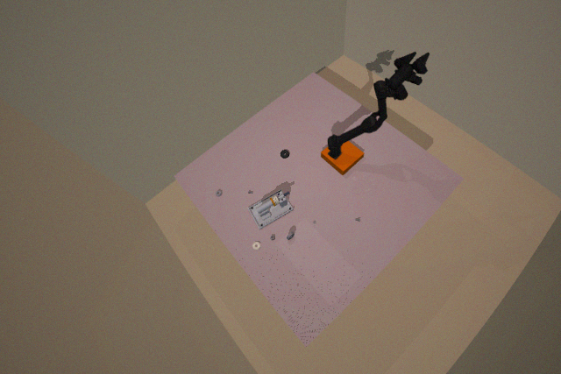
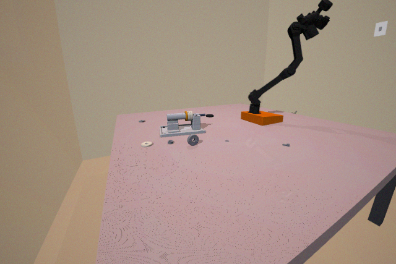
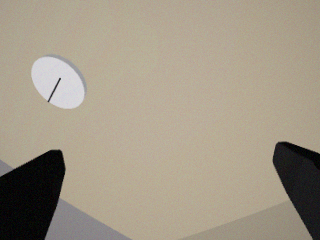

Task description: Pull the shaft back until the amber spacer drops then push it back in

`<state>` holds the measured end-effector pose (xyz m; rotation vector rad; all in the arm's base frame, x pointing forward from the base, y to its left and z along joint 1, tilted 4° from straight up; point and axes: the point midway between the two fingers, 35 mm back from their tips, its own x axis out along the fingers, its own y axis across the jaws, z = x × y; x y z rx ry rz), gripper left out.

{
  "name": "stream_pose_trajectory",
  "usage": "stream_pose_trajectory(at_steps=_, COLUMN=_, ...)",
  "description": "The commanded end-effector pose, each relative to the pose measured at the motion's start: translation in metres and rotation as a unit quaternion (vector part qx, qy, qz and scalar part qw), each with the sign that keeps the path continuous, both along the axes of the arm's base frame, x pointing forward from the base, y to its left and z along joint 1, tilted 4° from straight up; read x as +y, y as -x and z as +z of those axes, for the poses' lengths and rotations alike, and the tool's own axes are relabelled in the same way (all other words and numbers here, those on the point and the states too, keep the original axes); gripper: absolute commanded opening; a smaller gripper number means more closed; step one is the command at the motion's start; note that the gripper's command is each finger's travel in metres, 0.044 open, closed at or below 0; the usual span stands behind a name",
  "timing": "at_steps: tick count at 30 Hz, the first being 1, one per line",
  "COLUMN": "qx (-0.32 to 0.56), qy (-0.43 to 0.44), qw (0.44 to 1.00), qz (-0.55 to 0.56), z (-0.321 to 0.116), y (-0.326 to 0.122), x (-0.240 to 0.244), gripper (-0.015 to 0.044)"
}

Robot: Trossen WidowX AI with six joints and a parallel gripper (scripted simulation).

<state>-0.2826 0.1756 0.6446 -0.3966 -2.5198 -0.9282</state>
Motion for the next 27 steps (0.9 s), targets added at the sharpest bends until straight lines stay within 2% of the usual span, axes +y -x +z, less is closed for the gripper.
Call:
stream_pose_trajectory(at_steps=1, qx=0.052, qy=-0.063, qw=0.996, qz=-0.022, z=0.03, y=-0.034, x=-0.035, gripper=0.044)
stream_pose_trajectory(at_steps=8, qx=0.14, qy=-0.188, qw=0.97, qz=-0.058, z=0.071, y=-0.082, x=-0.09, gripper=0.044)
stream_pose_trajectory(at_steps=16, qx=0.288, qy=-0.335, qw=0.888, qz=-0.13, z=0.11, y=-0.174, x=-0.172, gripper=0.044)
stream_pose_trajectory(at_steps=22, qx=0.403, qy=-0.39, qw=0.809, qz=-0.177, z=0.117, y=-0.26, x=-0.231, gripper=0.044)
stream_pose_trajectory(at_steps=27, qx=0.445, qy=-0.405, qw=0.774, qz=-0.197, z=0.114, y=-0.293, x=-0.251, gripper=0.044)
